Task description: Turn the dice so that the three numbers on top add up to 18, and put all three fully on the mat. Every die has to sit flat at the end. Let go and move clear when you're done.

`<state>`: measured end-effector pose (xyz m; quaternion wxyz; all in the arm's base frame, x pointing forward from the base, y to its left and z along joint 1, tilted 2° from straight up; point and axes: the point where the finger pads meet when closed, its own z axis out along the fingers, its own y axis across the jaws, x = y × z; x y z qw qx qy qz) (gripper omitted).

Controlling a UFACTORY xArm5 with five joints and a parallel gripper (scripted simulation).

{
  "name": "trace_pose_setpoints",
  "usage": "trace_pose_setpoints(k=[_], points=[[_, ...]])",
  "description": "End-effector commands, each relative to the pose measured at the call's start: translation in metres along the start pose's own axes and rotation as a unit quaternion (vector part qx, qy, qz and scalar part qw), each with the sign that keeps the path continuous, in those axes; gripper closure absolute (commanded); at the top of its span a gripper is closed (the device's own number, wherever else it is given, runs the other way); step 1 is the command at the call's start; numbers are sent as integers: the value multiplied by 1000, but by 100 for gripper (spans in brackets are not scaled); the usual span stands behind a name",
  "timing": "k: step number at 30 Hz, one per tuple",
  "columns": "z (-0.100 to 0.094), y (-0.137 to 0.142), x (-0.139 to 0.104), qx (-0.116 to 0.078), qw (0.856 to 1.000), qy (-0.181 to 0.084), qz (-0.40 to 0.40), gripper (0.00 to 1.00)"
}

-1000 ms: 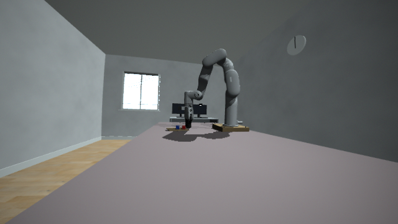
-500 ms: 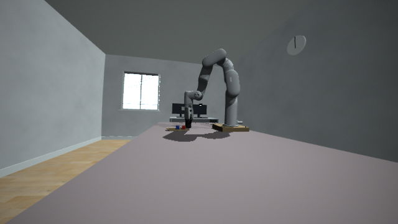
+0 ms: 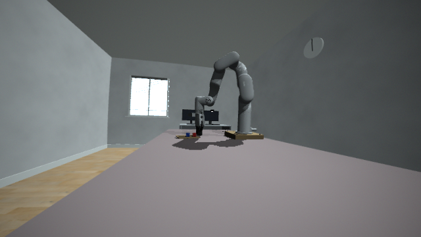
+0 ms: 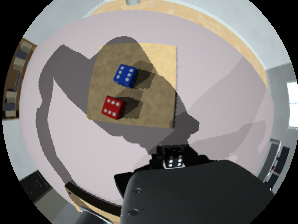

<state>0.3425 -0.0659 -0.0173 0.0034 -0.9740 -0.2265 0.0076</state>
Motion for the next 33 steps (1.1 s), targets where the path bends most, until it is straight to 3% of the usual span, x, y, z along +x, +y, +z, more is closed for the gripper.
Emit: trace_pose_setpoints(k=[1, 7, 8, 33], points=[[-1, 1, 1, -1, 1000, 1, 0, 58], [-1, 1, 1, -1, 1000, 1, 0, 58], [-1, 1, 1, -1, 1000, 1, 0, 79], [-1, 1, 1, -1, 1000, 1, 0, 79]])
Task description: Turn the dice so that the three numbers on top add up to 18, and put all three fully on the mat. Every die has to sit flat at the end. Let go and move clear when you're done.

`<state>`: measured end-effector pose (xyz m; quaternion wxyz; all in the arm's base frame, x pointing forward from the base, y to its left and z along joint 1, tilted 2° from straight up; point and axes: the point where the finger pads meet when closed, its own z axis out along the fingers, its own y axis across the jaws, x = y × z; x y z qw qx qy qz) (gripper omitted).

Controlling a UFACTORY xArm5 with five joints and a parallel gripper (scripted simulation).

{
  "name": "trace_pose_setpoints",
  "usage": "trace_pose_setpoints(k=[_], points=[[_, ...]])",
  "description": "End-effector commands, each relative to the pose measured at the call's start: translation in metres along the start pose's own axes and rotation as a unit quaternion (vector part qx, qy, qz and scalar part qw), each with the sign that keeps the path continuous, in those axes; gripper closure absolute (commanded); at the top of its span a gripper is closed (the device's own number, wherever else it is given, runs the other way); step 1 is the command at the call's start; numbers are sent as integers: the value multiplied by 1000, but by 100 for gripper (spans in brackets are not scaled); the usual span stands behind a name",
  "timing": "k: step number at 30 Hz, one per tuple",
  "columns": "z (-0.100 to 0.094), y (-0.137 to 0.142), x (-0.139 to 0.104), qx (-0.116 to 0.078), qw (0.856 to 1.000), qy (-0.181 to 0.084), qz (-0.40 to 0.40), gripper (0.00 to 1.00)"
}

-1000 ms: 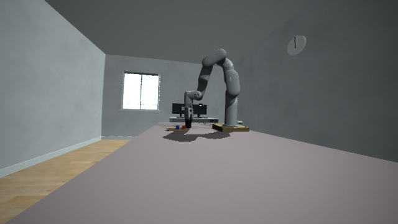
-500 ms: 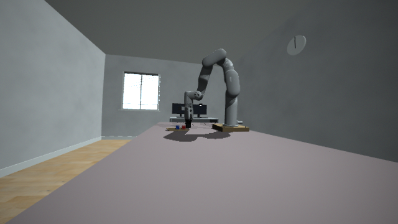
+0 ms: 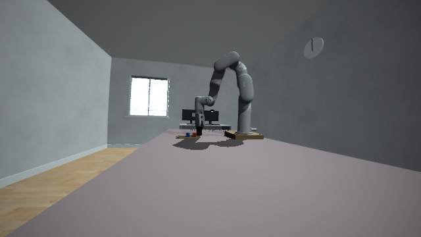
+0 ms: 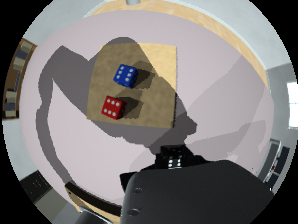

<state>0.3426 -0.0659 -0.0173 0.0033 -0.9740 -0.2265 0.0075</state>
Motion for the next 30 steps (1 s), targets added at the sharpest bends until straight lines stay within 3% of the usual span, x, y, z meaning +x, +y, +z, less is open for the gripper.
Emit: trace_pose_setpoints(k=[1, 13, 20, 22, 30], points=[[-1, 1, 1, -1, 1000, 1, 0, 79], [-7, 1, 1, -1, 1000, 1, 0, 79], [-51, 2, 0, -1, 1000, 1, 0, 79], [-51, 2, 0, -1, 1000, 1, 0, 79], [-97, 3, -1, -1, 1000, 1, 0, 79]])
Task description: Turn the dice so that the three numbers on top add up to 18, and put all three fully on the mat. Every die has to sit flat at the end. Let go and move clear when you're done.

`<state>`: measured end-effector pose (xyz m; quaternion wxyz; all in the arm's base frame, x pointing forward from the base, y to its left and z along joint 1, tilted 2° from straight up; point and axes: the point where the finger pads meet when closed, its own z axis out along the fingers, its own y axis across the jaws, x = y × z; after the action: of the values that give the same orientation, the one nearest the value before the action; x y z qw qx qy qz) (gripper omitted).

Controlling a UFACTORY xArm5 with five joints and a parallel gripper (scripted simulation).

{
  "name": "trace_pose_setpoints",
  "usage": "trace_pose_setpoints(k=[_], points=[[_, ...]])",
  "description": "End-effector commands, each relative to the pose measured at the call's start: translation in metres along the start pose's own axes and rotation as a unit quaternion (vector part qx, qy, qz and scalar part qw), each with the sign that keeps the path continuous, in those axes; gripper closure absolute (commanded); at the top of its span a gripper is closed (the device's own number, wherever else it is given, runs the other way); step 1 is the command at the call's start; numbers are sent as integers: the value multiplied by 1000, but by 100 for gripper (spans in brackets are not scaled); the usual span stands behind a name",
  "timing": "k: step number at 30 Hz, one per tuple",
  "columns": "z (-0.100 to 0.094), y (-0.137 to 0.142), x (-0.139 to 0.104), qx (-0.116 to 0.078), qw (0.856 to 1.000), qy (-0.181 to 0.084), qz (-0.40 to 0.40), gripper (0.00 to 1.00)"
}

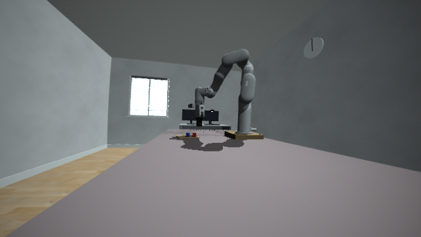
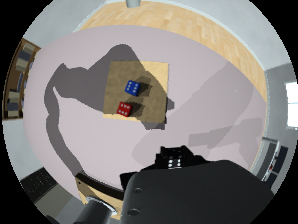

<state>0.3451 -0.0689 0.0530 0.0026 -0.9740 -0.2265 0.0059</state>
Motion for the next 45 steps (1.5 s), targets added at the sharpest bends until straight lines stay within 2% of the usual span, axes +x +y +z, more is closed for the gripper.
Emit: trace_pose_setpoints(k=[1, 14, 16, 18, 19, 20, 22, 23, 26, 28, 30, 31, 35, 45], points=[[-29, 0, -1, 0, 1000, 0, 0, 79], [-31, 0, 2, 0, 1000, 0, 3, 79], [-33, -1, 19, 0, 1000, 0, 21, 79], [-37, -7, 51, -1, 998, 1, 55, 79], [-37, -7, 51, -1, 998, 1, 55, 79], [-38, -11, 71, -2, 997, 1, 76, 79], [-38, -11, 71, -2, 997, 1, 76, 79], [-39, -18, 91, -2, 995, 2, 98, 79], [-39, -18, 91, -2, 995, 2, 98, 79], [-40, -33, 129, -2, 991, 3, 137, 79], [-40, -33, 129, -2, 991, 3, 137, 79], [-40, -39, 143, -3, 988, 4, 152, 79], [-39, -50, 162, -3, 985, 4, 173, 79], [-39, -50, 162, -3, 985, 4, 173, 79]])
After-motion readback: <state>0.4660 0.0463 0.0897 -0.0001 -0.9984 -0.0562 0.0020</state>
